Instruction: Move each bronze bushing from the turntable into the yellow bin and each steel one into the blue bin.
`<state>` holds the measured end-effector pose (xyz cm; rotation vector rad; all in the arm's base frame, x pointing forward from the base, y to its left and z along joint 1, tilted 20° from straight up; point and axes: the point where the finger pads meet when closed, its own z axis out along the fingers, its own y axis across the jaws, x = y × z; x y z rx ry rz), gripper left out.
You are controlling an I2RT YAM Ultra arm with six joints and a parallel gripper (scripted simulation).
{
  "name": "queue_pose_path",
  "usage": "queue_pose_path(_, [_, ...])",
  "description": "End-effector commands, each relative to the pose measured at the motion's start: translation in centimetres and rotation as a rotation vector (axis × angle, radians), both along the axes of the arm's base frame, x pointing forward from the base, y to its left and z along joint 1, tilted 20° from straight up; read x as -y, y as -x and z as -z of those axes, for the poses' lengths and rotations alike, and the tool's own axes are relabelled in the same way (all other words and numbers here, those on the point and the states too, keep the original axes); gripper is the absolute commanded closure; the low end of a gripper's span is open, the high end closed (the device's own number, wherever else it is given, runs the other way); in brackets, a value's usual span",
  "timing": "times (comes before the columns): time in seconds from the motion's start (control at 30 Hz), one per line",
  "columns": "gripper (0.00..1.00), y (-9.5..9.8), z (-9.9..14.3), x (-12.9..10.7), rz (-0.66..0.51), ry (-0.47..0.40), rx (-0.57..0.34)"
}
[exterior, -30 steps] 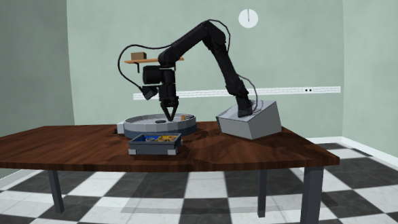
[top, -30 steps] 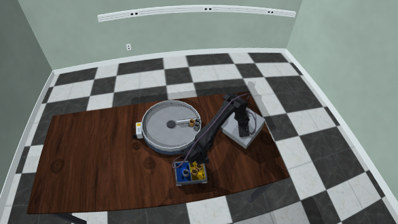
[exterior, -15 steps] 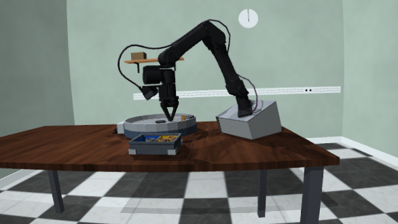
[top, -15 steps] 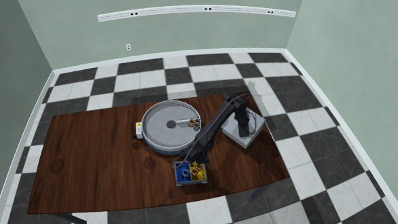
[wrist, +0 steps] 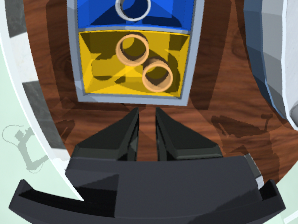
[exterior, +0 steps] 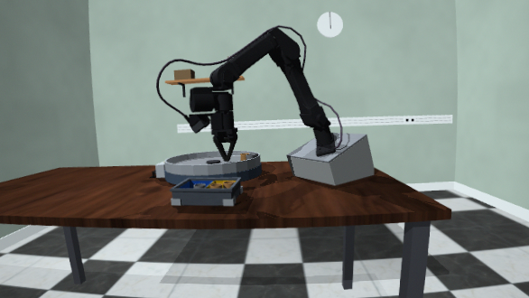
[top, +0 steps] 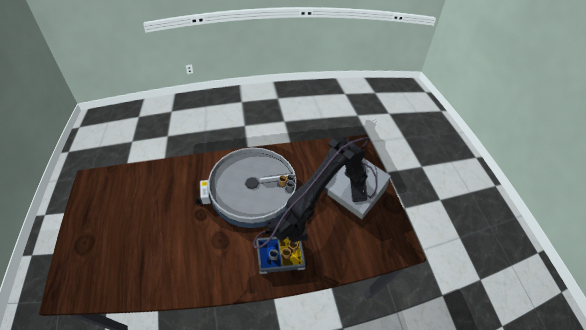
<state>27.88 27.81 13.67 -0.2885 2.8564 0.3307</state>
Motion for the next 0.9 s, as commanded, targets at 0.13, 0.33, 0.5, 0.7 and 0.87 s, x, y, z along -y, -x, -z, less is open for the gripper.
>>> queue_pose_path(0.13, [0.85,-0.49,-2.04,0.11,0.005,-0.032,0.033])
queue_pose_path(0.33, [0.85,-0.49,-2.04,0.11,0.005,-0.032,0.033])
queue_pose_path(0.5, [0.85,-0.47,-2.09,0.13,0.005,-0.032,0.033])
queue_pose_path(0.7, [0.85,-0.43,-2.28,0.20,0.005,-0.032,0.033])
queue_pose_path(0.87, [0.85,-0.43,-2.28,0.20,0.005,-0.032,0.033])
